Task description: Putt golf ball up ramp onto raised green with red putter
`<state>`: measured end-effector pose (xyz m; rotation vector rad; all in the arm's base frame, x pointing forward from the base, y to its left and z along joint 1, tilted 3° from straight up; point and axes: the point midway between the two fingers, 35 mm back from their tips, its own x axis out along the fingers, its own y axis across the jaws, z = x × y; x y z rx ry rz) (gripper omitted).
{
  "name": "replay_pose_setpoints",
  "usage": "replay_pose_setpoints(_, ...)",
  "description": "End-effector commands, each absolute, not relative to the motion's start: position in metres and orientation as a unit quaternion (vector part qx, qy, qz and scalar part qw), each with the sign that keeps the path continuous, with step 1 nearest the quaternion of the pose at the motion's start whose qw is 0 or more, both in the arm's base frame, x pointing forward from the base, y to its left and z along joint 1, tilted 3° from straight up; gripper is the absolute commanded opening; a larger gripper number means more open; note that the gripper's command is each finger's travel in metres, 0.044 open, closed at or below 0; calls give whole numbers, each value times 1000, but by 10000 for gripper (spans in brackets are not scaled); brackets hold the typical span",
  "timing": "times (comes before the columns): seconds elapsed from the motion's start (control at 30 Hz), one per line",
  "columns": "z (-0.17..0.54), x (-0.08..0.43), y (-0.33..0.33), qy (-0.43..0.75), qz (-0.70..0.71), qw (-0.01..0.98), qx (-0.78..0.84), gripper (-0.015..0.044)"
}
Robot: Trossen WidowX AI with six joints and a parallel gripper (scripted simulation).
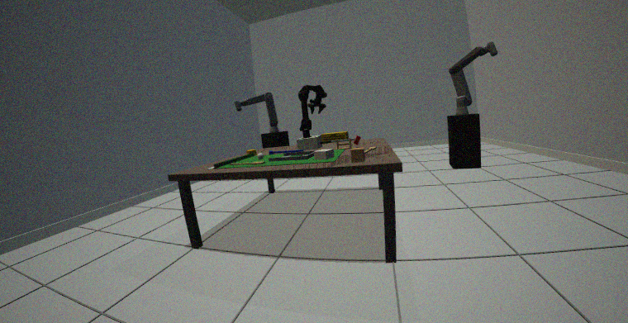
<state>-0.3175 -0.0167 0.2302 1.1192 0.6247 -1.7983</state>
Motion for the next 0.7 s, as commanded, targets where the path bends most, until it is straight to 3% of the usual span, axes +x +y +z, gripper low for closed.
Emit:
replay_pose_setpoints(0.0,230,-318,-14,250,-729,446,454,426)
replay_pose_setpoints(0.33,192,-294,128,121,-808,245,522,440)
replay_pose_setpoints(0.67,153,-199,248,27,-824,38,565,440)
